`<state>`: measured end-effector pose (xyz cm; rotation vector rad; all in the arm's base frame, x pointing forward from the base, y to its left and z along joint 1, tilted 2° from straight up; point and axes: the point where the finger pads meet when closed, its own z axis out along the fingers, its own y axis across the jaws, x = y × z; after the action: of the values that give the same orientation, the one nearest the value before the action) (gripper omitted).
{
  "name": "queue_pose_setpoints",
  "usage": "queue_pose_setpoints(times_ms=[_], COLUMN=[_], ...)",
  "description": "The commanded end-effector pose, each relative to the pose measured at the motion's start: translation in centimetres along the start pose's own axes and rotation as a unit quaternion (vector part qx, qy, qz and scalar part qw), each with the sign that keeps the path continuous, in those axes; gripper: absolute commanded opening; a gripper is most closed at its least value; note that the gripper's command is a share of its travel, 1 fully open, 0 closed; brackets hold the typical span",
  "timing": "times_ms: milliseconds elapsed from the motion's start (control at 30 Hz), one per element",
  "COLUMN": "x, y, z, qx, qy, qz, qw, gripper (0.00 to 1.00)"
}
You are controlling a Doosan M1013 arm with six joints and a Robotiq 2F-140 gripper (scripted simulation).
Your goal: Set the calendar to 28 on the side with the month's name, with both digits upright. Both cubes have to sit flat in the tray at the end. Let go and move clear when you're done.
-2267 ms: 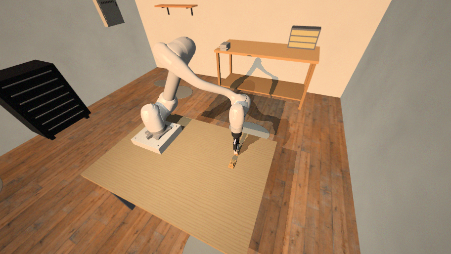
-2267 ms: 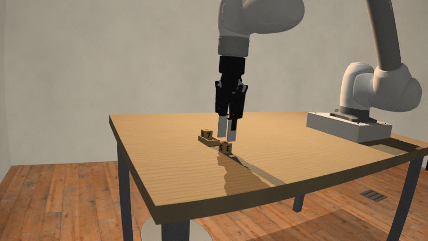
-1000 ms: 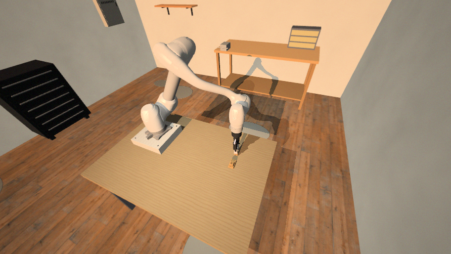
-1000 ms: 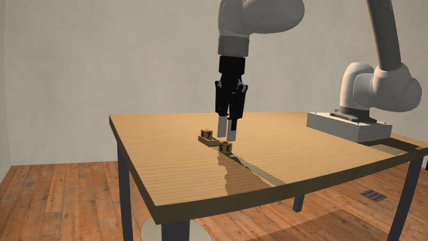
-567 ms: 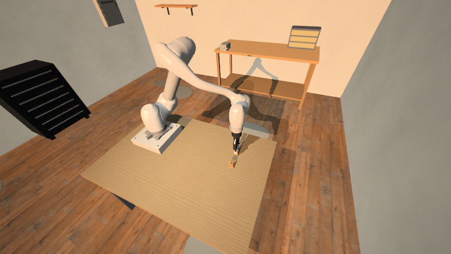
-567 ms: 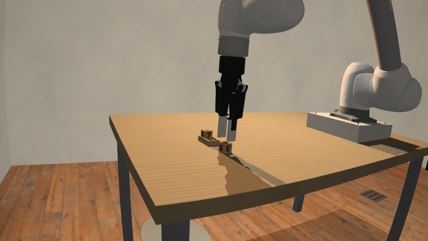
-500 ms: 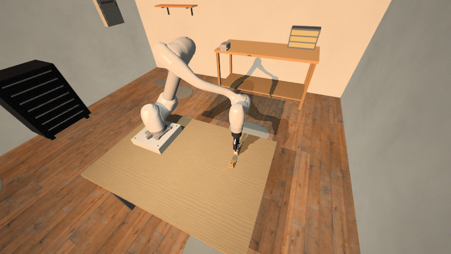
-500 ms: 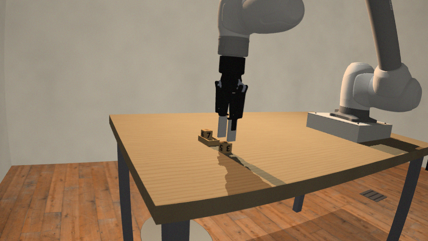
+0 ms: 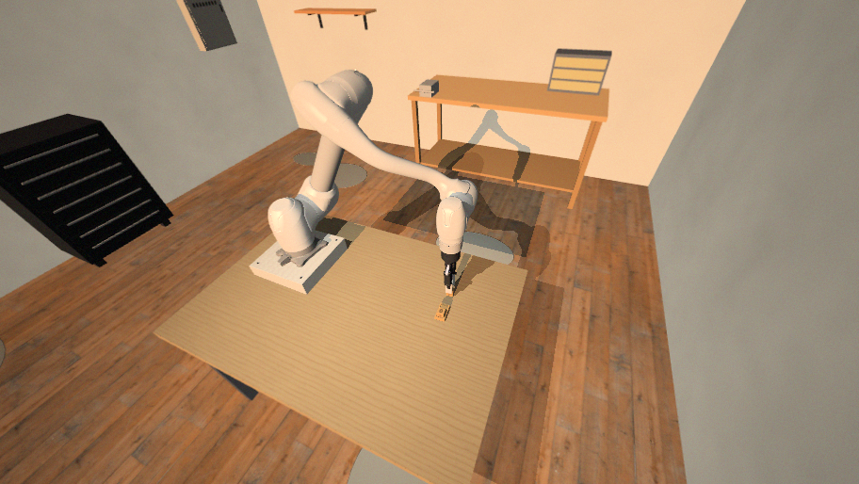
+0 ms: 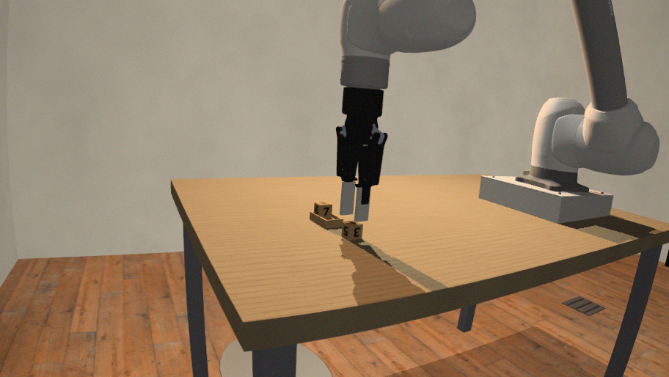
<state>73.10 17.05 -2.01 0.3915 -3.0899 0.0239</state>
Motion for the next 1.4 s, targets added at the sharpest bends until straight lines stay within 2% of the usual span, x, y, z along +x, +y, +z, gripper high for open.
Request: queue_pose_setpoints(times_ms=[0, 1367], x=[0.13, 0.13], y=[-0.06, -0.06], z=[0.13, -0.28], qx=[-0.001, -0.001], qy=[0.000, 0.000], qz=[-0.001, -0.001], qw=[1.000, 1.000], gripper=[0.35, 0.35])
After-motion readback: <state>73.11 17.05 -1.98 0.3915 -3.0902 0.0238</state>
